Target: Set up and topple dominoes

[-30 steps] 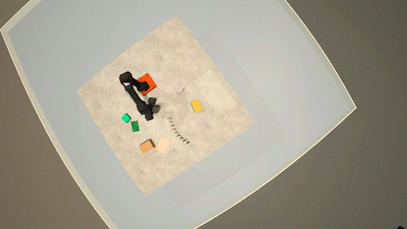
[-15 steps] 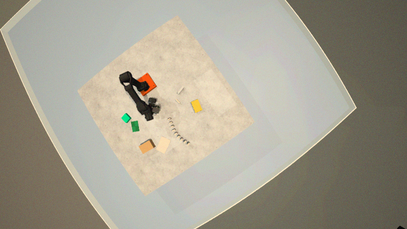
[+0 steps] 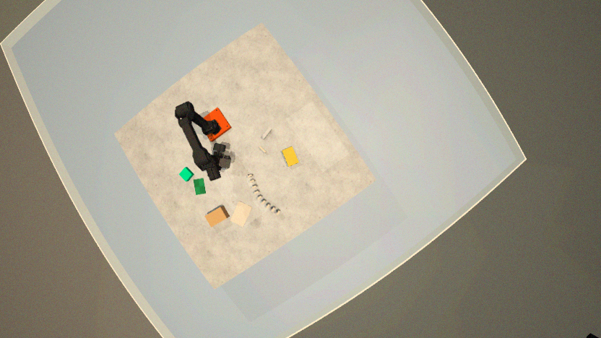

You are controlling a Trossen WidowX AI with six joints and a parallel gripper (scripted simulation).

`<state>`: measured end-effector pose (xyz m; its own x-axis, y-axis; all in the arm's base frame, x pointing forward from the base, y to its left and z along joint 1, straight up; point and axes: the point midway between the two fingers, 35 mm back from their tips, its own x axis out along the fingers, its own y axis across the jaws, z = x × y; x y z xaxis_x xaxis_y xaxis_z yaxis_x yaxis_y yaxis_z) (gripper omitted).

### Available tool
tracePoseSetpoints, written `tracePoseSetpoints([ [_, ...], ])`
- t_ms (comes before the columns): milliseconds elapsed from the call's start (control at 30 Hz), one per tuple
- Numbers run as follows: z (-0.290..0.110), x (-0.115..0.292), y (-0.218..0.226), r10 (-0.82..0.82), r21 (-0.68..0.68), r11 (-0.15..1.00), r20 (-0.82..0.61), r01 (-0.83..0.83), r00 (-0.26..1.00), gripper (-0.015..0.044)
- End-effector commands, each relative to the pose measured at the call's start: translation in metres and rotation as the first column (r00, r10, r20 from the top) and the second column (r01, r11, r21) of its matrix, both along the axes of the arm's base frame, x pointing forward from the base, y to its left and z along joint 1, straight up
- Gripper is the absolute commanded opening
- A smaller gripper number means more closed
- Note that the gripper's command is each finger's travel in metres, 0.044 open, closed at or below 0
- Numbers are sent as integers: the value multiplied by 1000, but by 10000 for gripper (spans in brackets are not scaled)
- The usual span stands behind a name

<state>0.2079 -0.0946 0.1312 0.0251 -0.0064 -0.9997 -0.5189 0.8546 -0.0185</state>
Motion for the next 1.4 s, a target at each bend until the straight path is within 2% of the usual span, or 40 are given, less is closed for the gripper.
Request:
tracePoseSetpoints([
  [0,35,-10,3,13,-2,1000,-13,-13,1000,107],
  [233,36,-8,4,1,-1,1000,-12,-1,1000,107],
  [367,42,27,10,-246,4,969,-9,246,969,107],
  [533,44,82,29,-584,15,812,-8,584,812,107],
  [767,39,124,53,-799,24,600,-12,799,601,107],
  [833,39,128,56,-819,24,573,-12,819,573,107],
  [1367,36,129,56,-819,24,573,-12,819,573,107],
])
